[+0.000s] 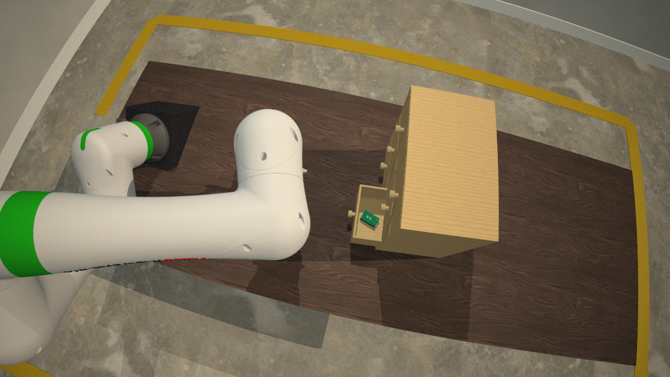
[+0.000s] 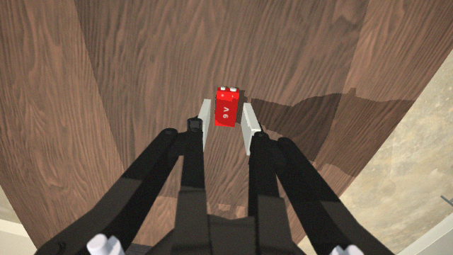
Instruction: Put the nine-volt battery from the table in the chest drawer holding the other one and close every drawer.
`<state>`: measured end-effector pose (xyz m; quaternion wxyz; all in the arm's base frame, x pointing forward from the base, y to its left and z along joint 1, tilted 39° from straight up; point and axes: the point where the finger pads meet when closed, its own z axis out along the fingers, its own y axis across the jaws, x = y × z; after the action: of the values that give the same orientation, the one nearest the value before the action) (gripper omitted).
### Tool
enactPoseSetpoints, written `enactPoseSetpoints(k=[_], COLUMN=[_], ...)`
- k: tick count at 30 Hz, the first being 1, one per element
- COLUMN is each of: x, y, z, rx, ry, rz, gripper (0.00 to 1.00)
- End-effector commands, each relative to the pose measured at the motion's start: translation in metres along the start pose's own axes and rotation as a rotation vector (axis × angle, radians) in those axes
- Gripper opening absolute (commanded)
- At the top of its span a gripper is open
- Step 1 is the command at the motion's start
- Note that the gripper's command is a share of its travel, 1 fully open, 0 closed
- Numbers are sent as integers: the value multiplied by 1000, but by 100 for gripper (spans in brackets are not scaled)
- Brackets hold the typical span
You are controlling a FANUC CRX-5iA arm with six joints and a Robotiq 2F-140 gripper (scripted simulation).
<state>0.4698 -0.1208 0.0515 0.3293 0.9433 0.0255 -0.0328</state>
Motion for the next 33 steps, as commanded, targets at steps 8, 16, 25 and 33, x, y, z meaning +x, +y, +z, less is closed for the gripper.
enactPoseSetpoints(k=[8, 16, 25, 33], x=[0, 0, 0, 0], y=[0, 0, 0, 0], z=[0, 0, 12, 24], rx=[0, 0, 0, 0], ry=[0, 0, 0, 0], rz=[0, 0, 0, 0], gripper=[26, 26, 26, 26])
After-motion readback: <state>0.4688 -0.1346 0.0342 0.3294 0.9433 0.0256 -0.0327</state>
